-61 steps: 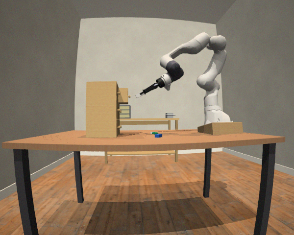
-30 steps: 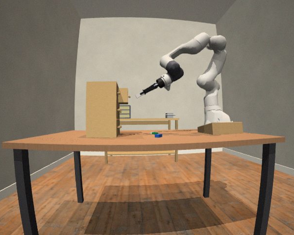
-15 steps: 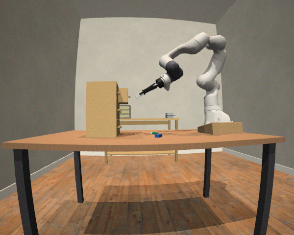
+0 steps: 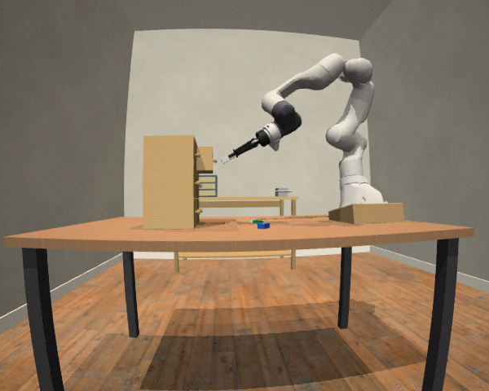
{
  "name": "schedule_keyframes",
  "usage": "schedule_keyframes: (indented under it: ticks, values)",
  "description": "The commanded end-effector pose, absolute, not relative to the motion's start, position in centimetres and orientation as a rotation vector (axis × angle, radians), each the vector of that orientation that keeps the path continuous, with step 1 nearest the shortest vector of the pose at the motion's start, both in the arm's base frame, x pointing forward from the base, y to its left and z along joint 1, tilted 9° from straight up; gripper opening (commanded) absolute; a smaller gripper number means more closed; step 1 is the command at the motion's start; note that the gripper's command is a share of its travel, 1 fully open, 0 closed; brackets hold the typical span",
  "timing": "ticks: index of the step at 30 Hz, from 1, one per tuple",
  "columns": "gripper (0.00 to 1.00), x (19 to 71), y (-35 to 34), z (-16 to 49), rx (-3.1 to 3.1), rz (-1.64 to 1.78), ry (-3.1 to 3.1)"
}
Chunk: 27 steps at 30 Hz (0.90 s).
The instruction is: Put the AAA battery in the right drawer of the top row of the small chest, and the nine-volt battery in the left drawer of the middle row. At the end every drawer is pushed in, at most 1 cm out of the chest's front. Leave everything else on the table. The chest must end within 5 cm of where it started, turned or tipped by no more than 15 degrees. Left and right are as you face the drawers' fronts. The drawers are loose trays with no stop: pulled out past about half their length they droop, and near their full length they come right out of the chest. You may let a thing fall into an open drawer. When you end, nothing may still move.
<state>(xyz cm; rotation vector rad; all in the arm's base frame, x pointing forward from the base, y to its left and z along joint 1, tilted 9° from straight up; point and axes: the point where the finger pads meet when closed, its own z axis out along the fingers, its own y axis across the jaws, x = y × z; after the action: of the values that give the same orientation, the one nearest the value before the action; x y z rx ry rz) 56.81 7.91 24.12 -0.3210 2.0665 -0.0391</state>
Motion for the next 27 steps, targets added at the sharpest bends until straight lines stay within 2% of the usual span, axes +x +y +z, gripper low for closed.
schedule_keyframes:
  ticks: [1,27]
  values:
    - [0.0,57.4,8.1,24.1,-0.322,-0.038,2.064]
    - [0.0,61.2,8.9,24.1,-0.322,-0.038,2.064]
